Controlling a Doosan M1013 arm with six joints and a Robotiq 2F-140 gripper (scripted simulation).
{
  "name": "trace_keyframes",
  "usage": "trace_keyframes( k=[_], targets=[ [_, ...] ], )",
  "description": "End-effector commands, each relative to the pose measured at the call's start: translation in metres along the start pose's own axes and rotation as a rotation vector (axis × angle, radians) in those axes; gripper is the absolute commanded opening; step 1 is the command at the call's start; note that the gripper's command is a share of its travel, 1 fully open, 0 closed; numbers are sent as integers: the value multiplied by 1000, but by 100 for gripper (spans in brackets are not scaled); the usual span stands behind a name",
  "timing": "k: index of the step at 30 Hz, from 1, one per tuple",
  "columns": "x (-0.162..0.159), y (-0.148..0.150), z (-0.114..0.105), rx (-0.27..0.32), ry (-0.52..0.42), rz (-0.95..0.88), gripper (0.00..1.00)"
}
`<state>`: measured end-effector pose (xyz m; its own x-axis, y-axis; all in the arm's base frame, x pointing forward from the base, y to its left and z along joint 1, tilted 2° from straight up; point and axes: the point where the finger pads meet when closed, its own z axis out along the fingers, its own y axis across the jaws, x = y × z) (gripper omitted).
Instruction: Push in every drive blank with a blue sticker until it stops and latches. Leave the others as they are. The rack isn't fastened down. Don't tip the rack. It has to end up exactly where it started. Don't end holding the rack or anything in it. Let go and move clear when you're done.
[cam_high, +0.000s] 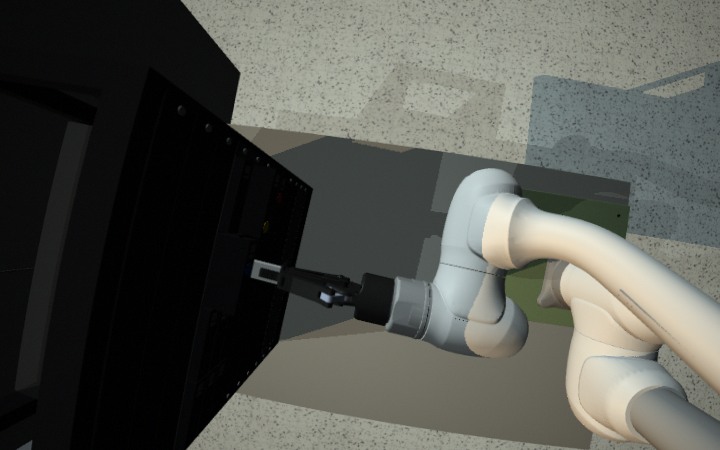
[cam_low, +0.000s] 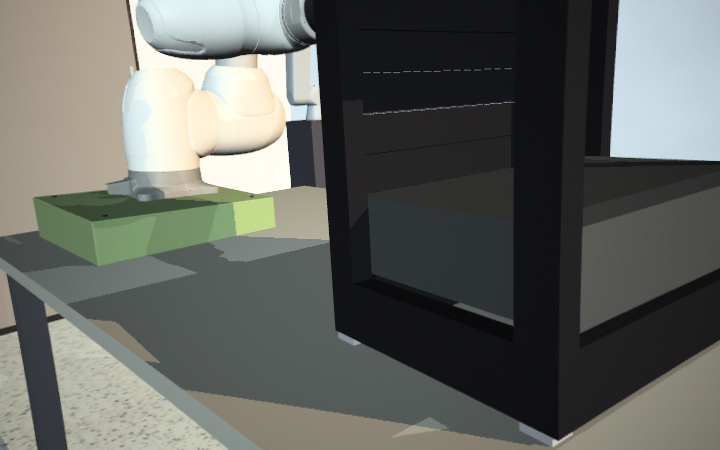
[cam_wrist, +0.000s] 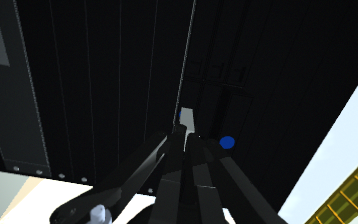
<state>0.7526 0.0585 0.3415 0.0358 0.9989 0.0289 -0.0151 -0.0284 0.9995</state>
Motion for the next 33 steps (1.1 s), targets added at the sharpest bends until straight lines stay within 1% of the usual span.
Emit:
trace_keyframes(
  k=[1,5,8,10,13,20,24,33],
  targets=[
    [0,5,5,-6,1,7,0],
    [0,5,4,-6,1,7,0],
    [0,5,-3,-6,1,7,0],
    [0,5,-3,-6,1,7,0],
    [0,5,-17,-6,1,7,0],
    [0,5,-58,-6,1,7,0],
    [0,5,-73,-6,1,7,0],
    [0,5,-77,-6,1,7,0]
  ],
)
